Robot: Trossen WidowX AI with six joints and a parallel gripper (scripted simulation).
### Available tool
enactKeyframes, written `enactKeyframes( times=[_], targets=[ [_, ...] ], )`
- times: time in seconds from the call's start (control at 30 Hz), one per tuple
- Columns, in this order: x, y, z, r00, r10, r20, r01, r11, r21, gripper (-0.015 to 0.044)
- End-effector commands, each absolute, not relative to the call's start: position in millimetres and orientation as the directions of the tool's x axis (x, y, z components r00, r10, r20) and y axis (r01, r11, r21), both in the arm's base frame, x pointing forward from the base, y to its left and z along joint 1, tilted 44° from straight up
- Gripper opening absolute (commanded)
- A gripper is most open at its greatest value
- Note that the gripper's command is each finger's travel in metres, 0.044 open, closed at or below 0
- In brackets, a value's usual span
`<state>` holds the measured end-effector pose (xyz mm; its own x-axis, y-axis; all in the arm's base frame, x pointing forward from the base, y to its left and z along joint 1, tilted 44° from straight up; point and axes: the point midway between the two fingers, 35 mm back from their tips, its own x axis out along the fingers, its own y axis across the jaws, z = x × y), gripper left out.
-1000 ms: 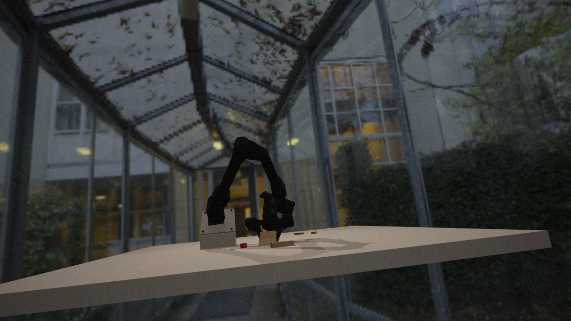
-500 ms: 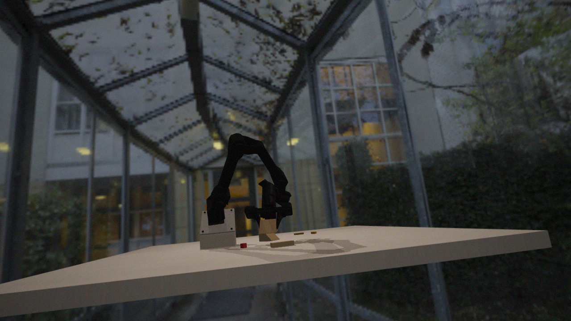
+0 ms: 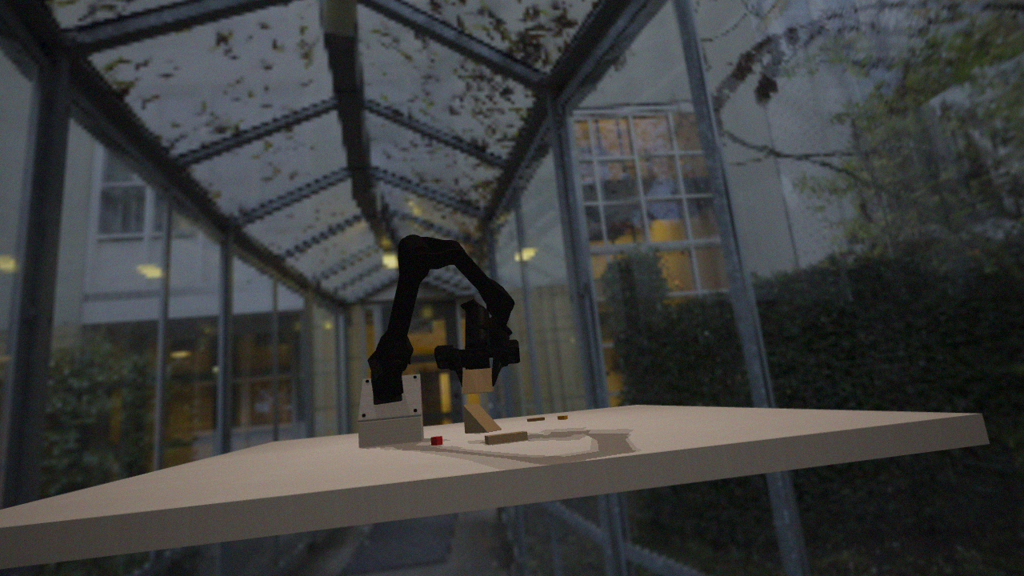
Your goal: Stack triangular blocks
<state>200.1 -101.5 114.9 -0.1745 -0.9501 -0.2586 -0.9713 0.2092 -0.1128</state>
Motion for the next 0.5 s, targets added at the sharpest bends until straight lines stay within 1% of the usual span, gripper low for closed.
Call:
enactKeyframes(
  times=[0.0,0.47],
  targets=[
    [200.0,-101.6,114.9,-0.176,-0.949,-0.26,-0.972,0.21,-0.109,0.0],
    [192.1,-106.8,115.6,-0.262,-0.878,-0.4,-0.963,0.21,0.168,0.0]
  ],
)
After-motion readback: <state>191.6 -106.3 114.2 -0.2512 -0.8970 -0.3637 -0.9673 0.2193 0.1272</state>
